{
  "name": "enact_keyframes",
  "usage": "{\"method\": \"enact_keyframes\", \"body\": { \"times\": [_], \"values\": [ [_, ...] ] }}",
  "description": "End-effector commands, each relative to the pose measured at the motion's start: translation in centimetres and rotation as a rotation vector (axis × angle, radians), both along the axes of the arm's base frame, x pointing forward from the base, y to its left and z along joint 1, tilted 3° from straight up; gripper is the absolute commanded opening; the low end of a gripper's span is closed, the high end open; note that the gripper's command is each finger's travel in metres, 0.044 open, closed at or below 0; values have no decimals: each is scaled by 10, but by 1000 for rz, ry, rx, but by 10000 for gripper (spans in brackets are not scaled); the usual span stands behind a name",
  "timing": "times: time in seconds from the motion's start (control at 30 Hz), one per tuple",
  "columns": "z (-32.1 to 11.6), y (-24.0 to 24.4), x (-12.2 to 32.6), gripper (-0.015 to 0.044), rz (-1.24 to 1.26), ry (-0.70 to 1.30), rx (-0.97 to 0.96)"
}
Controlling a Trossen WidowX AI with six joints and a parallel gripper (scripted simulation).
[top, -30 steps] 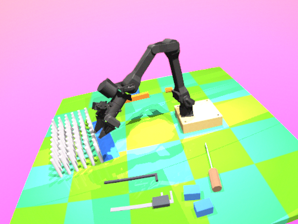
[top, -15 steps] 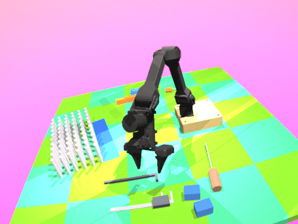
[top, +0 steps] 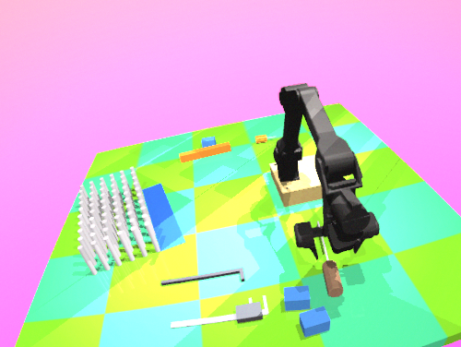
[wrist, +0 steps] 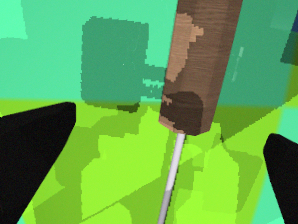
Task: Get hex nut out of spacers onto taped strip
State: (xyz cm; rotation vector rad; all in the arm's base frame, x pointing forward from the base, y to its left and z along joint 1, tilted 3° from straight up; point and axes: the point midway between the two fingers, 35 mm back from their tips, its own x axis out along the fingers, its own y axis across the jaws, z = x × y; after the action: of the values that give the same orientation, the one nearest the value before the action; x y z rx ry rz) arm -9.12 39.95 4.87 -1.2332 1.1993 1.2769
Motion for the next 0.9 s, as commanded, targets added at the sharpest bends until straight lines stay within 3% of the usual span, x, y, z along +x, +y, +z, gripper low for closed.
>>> {"method": "enact_keyframes", "body": {
  "times": [0.0, 0.47, 0.7, 0.83, 0.87],
  "values": [
    [1, -1, 2, 440, -4, -20, -18],
    [1, -6, 11, 440, -4, -27, -19],
    [8, 22, 3, 440, -3, -254, -3],
    [8, 23, 3, 440, -3, -260, -2],
    [8, 23, 3, 414, -3, -260, -2]
  ]
}}
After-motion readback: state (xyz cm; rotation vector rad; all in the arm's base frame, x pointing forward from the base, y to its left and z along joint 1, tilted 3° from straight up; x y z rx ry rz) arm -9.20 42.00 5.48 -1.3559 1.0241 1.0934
